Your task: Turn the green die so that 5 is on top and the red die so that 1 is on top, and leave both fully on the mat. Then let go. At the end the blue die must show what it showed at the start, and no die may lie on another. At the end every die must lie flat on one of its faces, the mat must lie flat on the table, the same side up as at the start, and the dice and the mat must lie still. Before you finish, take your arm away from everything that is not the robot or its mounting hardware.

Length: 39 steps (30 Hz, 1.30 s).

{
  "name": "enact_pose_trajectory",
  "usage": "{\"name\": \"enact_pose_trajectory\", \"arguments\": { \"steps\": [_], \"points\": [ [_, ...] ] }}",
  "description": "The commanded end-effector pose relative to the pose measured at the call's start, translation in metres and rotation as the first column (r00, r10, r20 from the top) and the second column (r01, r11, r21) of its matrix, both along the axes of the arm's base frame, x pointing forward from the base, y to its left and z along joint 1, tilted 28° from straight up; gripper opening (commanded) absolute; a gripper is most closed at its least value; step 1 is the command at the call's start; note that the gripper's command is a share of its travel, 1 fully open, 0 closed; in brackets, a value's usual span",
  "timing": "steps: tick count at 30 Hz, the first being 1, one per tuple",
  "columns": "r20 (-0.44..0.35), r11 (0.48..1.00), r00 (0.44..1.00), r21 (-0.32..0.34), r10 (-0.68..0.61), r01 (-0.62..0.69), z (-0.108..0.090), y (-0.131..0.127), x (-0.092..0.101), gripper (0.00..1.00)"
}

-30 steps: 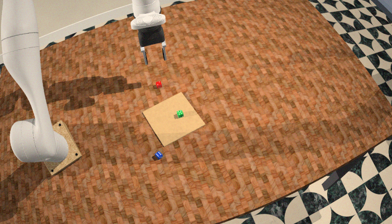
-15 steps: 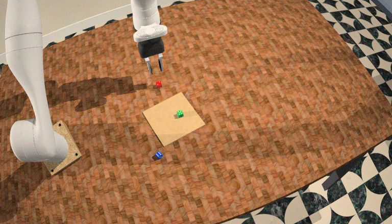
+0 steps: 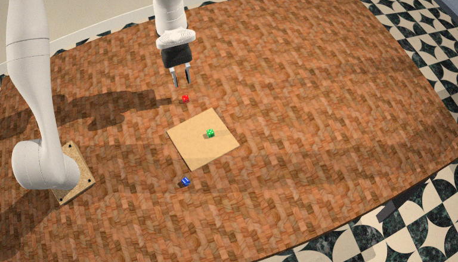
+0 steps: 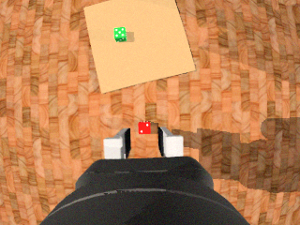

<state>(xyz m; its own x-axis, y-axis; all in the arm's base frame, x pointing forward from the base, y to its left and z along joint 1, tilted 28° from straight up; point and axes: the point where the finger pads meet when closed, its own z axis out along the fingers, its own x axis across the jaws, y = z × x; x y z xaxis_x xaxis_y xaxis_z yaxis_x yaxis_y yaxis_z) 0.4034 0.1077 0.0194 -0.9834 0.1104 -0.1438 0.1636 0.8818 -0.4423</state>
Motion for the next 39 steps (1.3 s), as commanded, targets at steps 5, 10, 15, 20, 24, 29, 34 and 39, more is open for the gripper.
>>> {"name": "enact_pose_trajectory", "arguments": {
  "steps": [5,10,15,20,24,29,34,39],
  "points": [
    [0.001,1.000,1.000,0.001,0.001,-0.001,0.000,0.001,0.000,0.64],
    [0.001,1.000,1.000,0.001,0.001,-0.001,0.000,0.001,0.000,0.64],
    [0.001,1.000,1.000,0.001,0.001,-0.001,0.000,0.001,0.000,0.64],
    [0.001,1.000,1.000,0.001,0.001,-0.001,-0.001,0.000,0.000,0.64],
    [0.001,1.000,1.000,0.001,0.001,-0.001,-0.003,-0.001,0.001,0.64],
    [0.001,1.000,1.000,0.001,0.001,-0.001,-0.006,-0.003,0.001,0.64],
    [0.001,1.000,1.000,0.001,0.001,-0.001,-0.010,-0.005,0.001,0.64],
    [0.001,1.000,1.000,0.001,0.001,-0.001,-0.017,-0.008,0.002,0.64]
  ]
}}
